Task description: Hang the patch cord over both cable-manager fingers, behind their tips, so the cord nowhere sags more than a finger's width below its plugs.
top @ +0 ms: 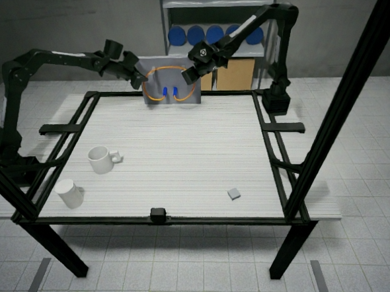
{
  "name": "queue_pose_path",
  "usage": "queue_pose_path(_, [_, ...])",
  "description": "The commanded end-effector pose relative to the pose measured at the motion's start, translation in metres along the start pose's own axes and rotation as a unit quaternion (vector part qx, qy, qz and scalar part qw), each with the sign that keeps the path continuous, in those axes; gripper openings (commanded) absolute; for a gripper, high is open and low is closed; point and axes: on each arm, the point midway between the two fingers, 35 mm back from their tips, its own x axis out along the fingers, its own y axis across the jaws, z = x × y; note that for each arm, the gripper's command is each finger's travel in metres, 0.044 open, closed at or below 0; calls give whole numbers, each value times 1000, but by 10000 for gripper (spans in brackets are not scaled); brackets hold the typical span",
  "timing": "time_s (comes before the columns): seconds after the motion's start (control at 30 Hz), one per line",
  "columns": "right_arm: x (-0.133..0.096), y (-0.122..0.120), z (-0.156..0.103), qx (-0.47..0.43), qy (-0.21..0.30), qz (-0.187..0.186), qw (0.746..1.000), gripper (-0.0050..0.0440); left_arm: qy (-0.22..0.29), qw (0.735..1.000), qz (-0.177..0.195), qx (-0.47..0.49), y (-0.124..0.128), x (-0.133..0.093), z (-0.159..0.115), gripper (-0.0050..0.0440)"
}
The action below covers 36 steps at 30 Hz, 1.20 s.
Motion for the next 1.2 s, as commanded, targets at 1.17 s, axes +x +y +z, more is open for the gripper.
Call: queue_pose_path(1.17, [-4, -6, 5, -25, -22, 44, 998, 25, -17, 1000, 2, 4, 0, -9, 15, 25])
